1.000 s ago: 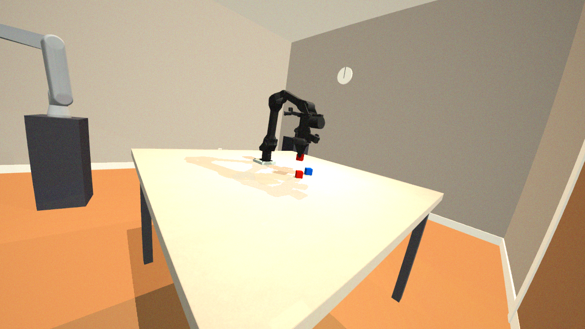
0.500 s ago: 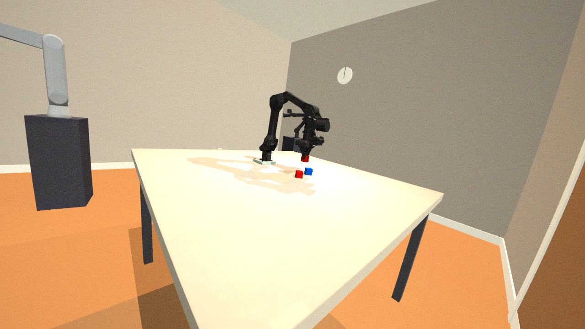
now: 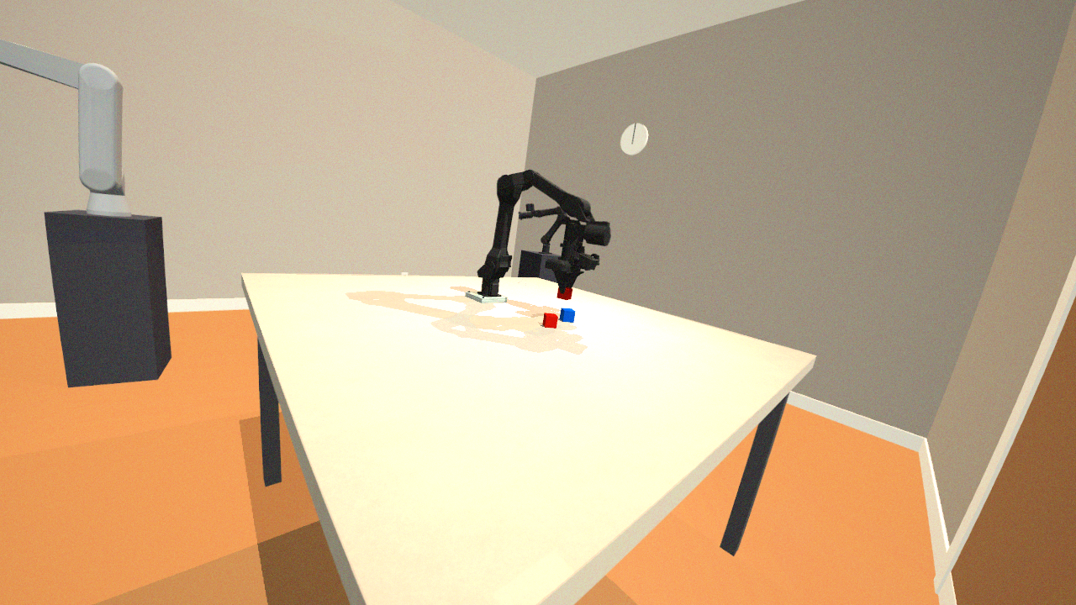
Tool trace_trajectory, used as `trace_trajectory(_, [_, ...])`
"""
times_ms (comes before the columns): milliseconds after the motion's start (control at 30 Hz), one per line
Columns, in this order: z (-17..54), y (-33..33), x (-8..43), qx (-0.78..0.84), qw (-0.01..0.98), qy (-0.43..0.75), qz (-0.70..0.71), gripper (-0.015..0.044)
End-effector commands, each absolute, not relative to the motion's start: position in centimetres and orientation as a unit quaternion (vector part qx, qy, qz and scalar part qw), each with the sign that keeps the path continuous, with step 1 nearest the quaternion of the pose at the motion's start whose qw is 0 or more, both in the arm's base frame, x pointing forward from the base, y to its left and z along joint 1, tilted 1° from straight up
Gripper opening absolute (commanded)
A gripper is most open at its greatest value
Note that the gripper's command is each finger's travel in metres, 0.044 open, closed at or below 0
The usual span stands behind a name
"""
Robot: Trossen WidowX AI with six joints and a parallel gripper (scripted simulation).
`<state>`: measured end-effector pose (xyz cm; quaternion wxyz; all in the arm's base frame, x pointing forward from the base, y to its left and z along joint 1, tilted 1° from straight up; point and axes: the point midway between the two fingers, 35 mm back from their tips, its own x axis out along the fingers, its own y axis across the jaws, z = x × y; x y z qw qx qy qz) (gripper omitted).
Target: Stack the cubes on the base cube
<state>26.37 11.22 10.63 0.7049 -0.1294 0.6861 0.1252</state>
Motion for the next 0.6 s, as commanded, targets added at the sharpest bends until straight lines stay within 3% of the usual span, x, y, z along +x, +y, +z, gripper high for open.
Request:
trace_trajectory(0, [10.6,11.3,26.3,-0.127,0.706,0.686,0.121,0.0105])
trace_trajectory(567, [8.6,11.2,26.5,-0.125,0.707,0.686,0.119,0.0105])
